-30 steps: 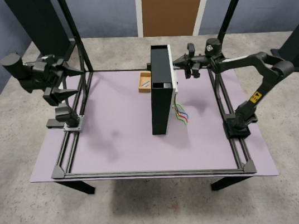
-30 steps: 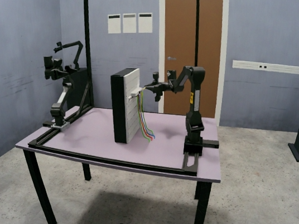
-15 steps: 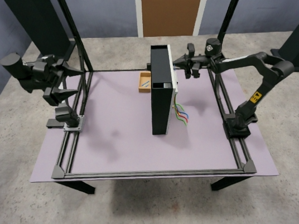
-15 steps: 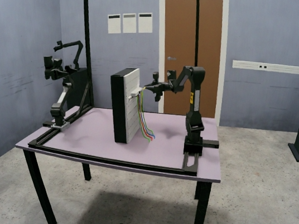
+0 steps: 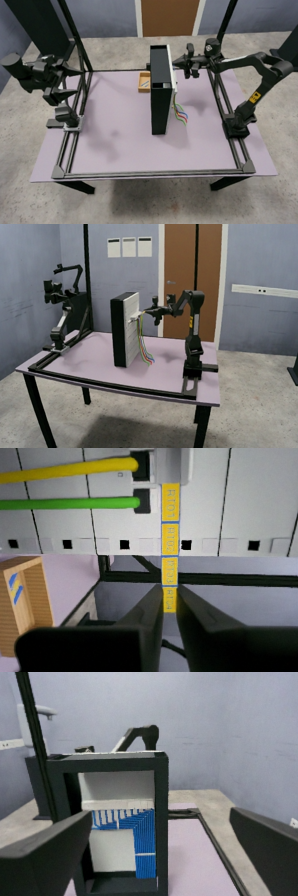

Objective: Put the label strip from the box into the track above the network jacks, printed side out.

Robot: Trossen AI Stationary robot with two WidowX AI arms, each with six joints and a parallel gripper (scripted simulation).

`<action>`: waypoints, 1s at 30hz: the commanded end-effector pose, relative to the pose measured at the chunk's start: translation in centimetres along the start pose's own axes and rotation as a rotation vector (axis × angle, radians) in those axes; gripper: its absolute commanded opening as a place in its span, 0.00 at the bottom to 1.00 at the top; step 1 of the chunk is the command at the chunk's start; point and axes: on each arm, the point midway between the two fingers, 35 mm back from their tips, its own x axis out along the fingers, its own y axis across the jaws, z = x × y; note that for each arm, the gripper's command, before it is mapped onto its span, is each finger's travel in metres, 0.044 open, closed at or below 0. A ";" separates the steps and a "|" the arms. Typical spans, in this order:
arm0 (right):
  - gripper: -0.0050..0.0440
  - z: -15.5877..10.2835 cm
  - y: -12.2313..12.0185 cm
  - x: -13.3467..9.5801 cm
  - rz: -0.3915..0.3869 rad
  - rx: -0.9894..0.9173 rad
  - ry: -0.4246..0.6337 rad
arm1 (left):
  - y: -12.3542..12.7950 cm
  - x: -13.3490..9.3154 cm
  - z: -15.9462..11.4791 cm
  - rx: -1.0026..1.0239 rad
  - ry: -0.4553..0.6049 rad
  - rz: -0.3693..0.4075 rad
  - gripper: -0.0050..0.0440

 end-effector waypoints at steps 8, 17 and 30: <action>1.00 0.3 0.0 0.0 0.003 -0.009 0.000 | -0.9 -0.1 -0.2 -0.018 0.004 -0.012 0.00; 1.00 0.3 0.0 0.0 0.003 -0.009 0.000 | -1.0 -0.1 -0.1 -0.017 0.004 -0.012 0.00; 1.00 0.3 0.0 0.0 0.003 -0.009 0.000 | -1.2 0.0 0.0 -0.017 0.004 -0.012 0.00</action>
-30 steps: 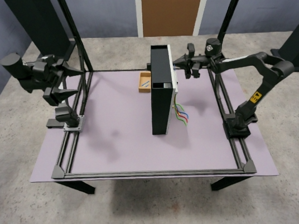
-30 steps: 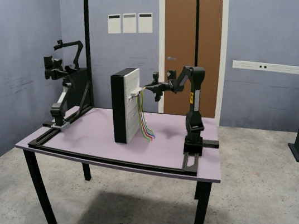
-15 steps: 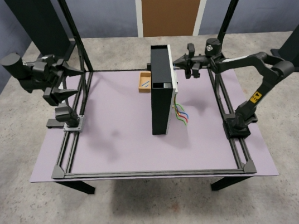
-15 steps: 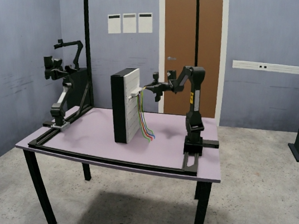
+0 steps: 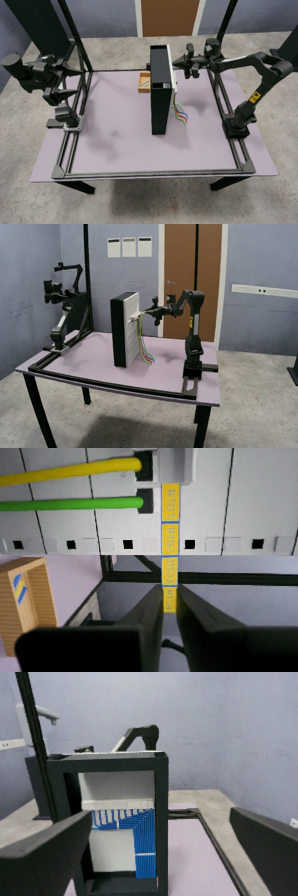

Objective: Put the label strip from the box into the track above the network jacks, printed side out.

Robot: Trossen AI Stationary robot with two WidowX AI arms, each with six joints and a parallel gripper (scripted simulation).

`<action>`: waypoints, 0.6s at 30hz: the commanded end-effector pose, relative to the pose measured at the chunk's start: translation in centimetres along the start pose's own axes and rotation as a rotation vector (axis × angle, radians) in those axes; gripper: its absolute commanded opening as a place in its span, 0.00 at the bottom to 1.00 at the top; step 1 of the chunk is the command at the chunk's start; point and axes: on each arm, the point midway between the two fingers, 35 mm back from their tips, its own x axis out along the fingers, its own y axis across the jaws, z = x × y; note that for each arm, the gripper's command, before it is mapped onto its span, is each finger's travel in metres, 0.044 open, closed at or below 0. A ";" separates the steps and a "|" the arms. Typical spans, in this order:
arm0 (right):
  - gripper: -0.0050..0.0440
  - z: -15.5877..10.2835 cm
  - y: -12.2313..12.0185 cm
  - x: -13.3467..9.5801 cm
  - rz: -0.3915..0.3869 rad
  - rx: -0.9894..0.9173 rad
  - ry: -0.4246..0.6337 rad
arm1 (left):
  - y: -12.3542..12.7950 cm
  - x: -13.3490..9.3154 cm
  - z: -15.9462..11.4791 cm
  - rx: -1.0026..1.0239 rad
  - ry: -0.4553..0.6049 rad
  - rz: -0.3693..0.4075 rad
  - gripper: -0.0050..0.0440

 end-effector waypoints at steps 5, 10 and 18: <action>1.00 0.3 0.0 0.0 0.003 -0.009 0.000 | -1.4 0.0 -0.1 -0.030 0.003 -0.019 0.00; 1.00 0.3 0.0 0.0 0.003 -0.009 0.000 | -1.4 0.0 -0.1 -0.030 0.003 -0.019 0.00; 1.00 0.3 0.0 0.0 0.003 -0.009 0.000 | -1.5 0.0 -0.1 -0.030 0.003 -0.019 0.00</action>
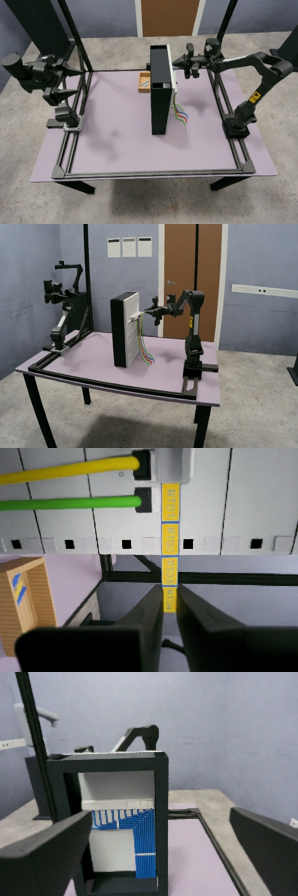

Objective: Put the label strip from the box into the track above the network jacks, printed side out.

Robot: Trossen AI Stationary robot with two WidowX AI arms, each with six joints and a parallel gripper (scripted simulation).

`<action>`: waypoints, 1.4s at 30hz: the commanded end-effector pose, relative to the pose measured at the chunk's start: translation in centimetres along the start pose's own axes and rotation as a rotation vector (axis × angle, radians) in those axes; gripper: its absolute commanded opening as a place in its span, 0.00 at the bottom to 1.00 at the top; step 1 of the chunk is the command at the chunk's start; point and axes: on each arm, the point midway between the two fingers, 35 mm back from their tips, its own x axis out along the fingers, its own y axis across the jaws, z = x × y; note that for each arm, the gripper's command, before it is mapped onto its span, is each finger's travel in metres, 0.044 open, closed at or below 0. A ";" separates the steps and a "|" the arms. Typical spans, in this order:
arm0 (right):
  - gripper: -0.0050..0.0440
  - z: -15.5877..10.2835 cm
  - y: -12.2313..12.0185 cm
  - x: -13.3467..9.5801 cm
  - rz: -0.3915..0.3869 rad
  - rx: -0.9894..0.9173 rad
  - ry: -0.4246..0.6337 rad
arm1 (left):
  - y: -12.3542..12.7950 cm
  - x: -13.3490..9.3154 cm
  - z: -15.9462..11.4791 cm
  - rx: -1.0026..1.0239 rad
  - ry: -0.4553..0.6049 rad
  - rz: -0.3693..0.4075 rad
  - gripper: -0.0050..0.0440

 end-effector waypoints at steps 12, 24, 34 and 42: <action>1.00 0.3 0.0 0.0 0.003 -0.009 0.000 | -1.6 0.0 0.1 -0.029 0.003 -0.019 0.00; 1.00 0.3 0.0 0.0 0.003 -0.009 0.000 | -1.7 0.0 0.0 -0.029 0.003 -0.019 0.00; 1.00 0.3 0.0 0.0 0.003 -0.009 0.000 | -1.7 0.0 0.2 -0.029 0.003 -0.019 0.00; 1.00 0.3 0.0 0.0 0.003 -0.009 0.000 | -1.6 0.0 0.3 -0.029 0.003 -0.019 0.00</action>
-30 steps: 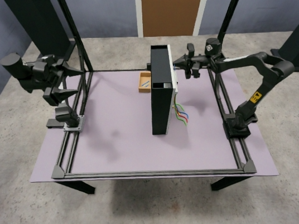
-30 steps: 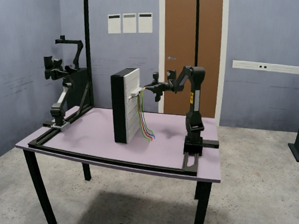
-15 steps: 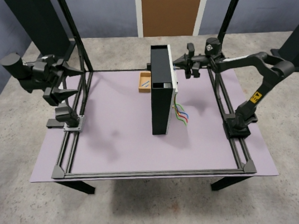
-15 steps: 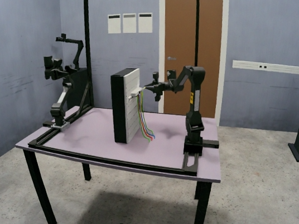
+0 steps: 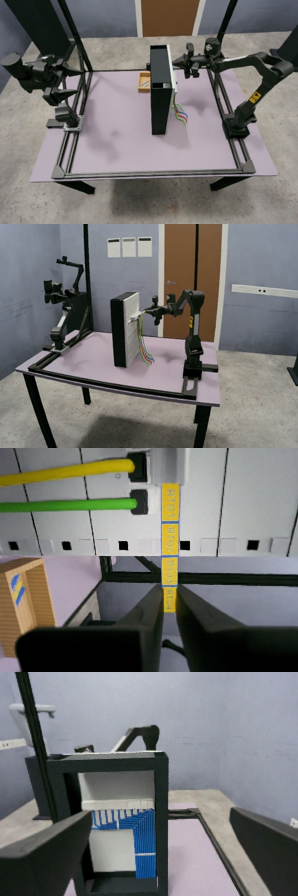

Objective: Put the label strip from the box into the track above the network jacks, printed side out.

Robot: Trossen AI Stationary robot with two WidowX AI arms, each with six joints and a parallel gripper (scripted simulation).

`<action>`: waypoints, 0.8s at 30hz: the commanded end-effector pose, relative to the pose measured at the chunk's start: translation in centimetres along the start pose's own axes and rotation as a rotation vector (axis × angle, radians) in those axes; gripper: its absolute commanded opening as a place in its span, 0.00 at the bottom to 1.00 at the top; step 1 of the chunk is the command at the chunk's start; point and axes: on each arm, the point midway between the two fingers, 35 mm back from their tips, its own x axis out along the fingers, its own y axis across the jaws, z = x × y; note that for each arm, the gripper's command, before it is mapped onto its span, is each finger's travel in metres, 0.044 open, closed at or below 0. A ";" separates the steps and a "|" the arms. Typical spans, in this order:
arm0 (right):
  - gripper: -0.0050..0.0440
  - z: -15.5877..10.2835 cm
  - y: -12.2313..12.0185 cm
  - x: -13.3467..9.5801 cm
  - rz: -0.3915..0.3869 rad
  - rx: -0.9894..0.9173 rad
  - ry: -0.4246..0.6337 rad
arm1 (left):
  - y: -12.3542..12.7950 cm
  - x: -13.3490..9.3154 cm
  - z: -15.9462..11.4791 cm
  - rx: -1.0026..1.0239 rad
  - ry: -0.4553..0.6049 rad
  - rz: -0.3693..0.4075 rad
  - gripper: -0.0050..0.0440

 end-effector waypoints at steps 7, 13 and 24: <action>1.00 0.3 0.0 0.0 0.003 -0.009 0.000 | -1.4 -0.1 0.2 -0.030 0.003 -0.020 0.00; 1.00 0.3 0.0 0.0 0.003 -0.009 0.000 | -1.3 -0.1 0.3 -0.030 0.003 -0.020 0.00; 1.00 0.3 0.0 0.0 0.003 -0.009 0.000 | -1.3 -0.2 0.5 -0.030 0.003 -0.020 0.00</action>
